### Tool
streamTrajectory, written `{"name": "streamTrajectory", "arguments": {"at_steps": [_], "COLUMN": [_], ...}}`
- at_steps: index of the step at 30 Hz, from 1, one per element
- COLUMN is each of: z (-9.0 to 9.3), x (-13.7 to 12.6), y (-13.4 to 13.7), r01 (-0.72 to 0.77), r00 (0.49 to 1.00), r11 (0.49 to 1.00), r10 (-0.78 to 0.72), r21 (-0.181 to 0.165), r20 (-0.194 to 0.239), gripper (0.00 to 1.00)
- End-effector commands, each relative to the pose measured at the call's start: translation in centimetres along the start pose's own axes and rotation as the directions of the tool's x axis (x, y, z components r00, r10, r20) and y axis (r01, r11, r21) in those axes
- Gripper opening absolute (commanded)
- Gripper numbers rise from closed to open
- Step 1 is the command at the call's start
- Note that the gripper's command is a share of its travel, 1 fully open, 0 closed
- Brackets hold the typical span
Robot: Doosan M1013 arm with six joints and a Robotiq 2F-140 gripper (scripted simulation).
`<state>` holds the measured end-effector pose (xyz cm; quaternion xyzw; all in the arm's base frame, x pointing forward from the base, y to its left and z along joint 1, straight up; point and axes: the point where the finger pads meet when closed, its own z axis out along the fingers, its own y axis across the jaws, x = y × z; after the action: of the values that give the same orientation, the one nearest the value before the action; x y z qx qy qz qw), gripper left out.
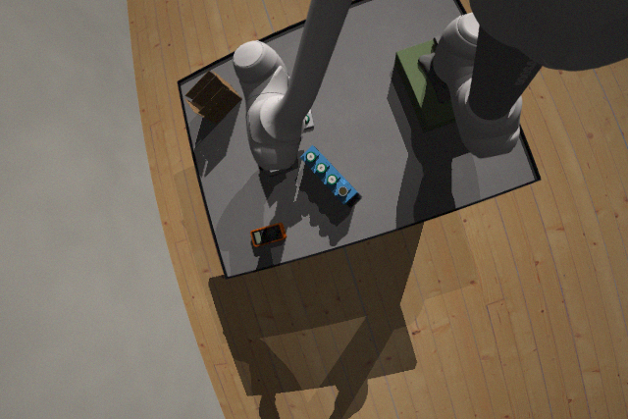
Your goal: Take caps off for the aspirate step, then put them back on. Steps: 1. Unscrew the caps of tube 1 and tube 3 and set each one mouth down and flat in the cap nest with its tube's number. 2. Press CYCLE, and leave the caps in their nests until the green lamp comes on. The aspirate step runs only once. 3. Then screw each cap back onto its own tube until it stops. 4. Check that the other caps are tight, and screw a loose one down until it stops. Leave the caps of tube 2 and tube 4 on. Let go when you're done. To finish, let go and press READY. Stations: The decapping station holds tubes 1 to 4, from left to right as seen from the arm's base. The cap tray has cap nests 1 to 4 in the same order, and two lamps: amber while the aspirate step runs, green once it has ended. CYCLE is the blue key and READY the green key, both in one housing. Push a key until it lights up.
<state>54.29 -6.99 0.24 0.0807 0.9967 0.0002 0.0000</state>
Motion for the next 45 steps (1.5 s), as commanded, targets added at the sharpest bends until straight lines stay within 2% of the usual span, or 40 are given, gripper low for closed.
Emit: {"name": "streamTrajectory", "arguments": {"at_steps": [1, 7, 9, 18, 21, 22, 24, 26, 29, 34, 41, 43, 45], "z": [-1.5, -4.5, -4.5, -9.0, -9.3, -9.3, -9.3, -9.3, -9.3, -9.3, -9.3, -9.3, -9.3], "x": [-0.1, -0.1, -0.1, -0.1, -0.1, 0.1, 0.4, 0.4, 0.9, 1.4, 2.1, 2.1, 2.5], "y": [0.0, 0.0, 0.0, 0.0, 0.0, 0.8, 2.5, 2.5, 4.9, 7.6, 11.3, 11.3, 13.0], "r01": [0.000, 0.000, 0.000, 0.000, 0.000, -0.083, -0.248, -0.248, -0.470, -0.686, -0.905, -0.905, -0.968], "r00": [1.000, 1.000, 1.000, 1.000, 1.000, 0.997, 0.969, 0.969, 0.883, 0.728, 0.425, 0.425, 0.249], "r11": [1.000, 1.000, 1.000, 1.000, 1.000, 0.997, 0.969, 0.969, 0.883, 0.728, 0.425, 0.425, 0.249], "r10": [0.000, 0.000, 0.000, 0.000, 0.000, 0.083, 0.248, 0.248, 0.470, 0.686, 0.905, 0.905, 0.968], "r21": [0.000, 0.000, 0.000, 0.000, 0.000, 0.000, -0.001, -0.001, -0.002, -0.003, -0.003, -0.003, -0.001], "r20": [0.001, 0.001, 0.001, 0.001, 0.001, 0.001, 0.001, 0.001, 0.000, -0.001, -0.003, -0.003, 0.000], "gripper": [0.36, 0.36, 0.36, 0.36, 0.36, 0.41, 0.41, 0.41, 0.41, 0.41, 0.41, 0.41, 0.41]}}
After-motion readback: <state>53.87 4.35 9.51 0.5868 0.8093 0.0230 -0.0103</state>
